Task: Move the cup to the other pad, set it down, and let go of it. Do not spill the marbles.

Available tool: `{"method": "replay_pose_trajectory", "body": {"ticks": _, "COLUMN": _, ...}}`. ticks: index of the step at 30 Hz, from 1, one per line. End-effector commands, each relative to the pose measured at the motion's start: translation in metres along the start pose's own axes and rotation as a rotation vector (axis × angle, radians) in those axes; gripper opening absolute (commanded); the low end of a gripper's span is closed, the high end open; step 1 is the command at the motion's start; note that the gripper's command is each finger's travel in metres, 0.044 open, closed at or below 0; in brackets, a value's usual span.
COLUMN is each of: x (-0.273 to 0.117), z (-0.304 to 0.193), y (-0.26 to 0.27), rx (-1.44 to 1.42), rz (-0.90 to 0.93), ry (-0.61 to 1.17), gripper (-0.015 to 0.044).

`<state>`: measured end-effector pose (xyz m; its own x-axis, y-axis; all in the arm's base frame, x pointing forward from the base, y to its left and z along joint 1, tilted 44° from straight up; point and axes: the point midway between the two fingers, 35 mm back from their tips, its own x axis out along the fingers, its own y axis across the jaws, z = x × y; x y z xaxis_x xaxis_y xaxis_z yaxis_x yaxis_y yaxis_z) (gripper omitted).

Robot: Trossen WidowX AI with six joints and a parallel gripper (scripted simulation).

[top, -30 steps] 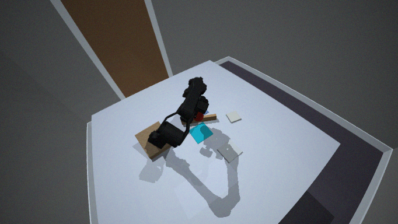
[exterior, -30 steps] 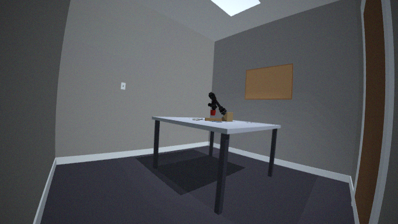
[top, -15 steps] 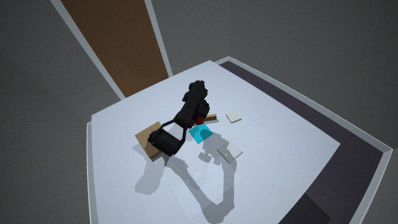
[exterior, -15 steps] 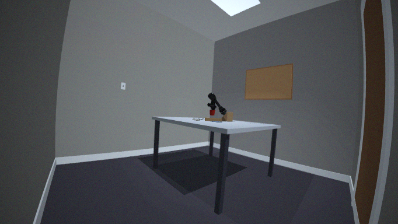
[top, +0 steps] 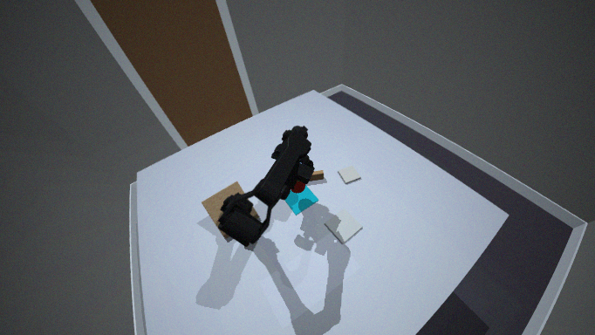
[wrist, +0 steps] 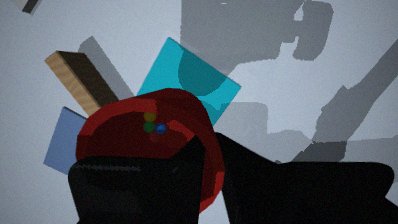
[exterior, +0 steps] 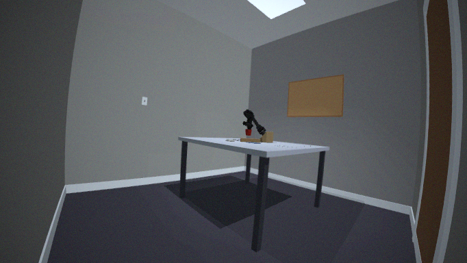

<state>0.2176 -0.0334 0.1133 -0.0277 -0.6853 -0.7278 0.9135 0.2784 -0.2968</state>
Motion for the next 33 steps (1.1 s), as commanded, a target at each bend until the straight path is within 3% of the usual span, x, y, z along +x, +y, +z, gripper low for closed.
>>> {"method": "replay_pose_trajectory", "body": {"ticks": 1, "x": 0.003, "z": 0.001, "y": -0.005, "rx": -0.010, "rz": -0.008, "ry": -0.004, "gripper": 0.0000}}
{"method": "replay_pose_trajectory", "body": {"ticks": 33, "x": 0.041, "z": 0.002, "y": -0.005, "rx": -0.010, "rz": -0.007, "ry": -0.004, "gripper": 0.0000}}
